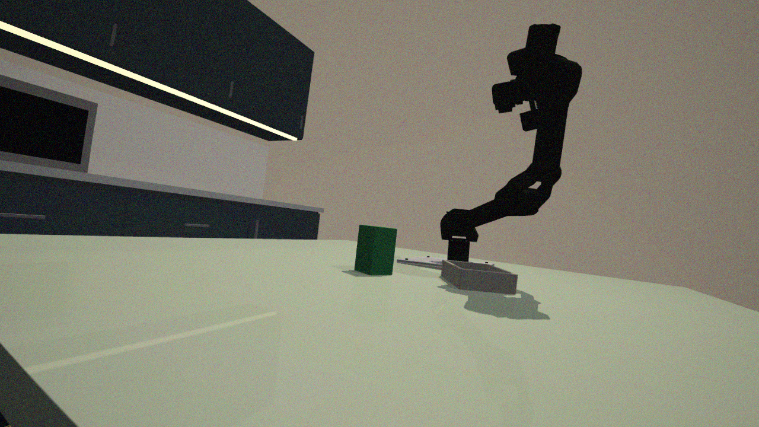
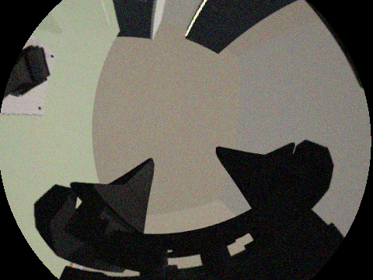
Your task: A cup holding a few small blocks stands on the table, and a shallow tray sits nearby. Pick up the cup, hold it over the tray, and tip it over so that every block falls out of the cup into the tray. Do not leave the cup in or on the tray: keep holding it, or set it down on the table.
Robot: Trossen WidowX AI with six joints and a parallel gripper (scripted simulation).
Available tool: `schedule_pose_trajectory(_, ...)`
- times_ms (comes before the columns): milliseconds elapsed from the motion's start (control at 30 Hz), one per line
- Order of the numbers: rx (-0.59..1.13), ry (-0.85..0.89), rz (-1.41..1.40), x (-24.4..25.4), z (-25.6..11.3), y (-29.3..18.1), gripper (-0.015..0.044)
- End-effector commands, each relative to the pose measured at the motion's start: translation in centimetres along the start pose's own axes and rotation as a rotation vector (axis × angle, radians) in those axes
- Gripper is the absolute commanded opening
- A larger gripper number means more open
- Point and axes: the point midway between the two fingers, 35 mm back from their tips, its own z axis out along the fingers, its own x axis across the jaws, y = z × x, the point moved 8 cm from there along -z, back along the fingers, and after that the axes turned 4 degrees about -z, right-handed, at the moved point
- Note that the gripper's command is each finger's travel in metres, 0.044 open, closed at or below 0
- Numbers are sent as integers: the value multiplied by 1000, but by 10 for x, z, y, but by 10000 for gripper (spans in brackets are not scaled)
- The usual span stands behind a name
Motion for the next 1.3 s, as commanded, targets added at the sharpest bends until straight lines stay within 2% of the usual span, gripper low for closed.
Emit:
schedule_pose_trajectory(0, -5, 0, 3, 0, 2, 0, 426)
schedule_pose_trajectory(33, -19, -1, 13, -1, 6, 0, 440)
schedule_pose_trajectory(267, -216, -3, 144, -7, 65, 8, 440)
schedule_pose_trajectory(633, -513, 24, 370, -15, 138, 45, 440)
schedule_pose_trajectory(1000, -773, 95, 538, -24, 172, 95, 440)
schedule_pose_trajectory(1267, -1009, 161, 634, -29, 181, 142, 440)
